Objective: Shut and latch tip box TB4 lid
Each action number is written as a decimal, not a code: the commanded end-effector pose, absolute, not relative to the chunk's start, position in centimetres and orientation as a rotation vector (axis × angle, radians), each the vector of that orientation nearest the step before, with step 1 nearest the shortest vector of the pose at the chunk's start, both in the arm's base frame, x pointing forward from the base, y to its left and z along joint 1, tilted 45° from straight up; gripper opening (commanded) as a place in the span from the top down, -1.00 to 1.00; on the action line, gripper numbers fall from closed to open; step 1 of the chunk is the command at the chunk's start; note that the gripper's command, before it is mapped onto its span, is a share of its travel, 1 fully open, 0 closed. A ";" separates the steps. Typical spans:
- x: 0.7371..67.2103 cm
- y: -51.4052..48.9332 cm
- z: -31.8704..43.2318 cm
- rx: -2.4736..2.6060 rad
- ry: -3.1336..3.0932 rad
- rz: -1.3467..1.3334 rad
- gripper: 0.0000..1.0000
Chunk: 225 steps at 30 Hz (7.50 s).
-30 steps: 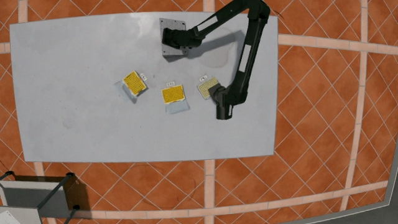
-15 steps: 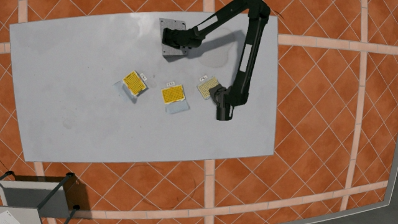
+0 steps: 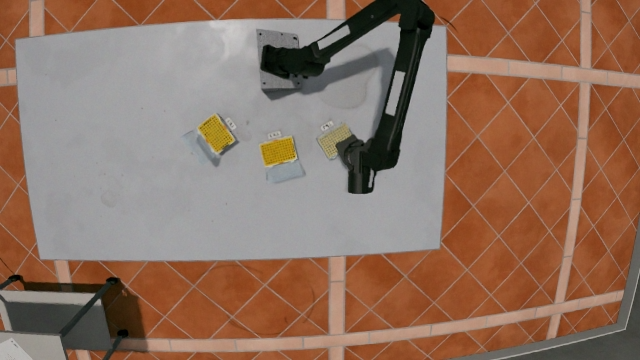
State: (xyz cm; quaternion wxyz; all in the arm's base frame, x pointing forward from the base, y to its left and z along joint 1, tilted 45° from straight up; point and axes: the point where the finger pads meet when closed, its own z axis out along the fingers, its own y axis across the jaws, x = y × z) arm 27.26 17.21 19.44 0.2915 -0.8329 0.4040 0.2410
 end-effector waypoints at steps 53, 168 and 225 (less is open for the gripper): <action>27.9 17.2 20.6 -2.234 1.005 0.625 1.00; 20.1 22.0 9.4 -2.246 1.014 0.654 1.00; 22.0 21.6 12.0 -2.223 0.987 0.593 1.00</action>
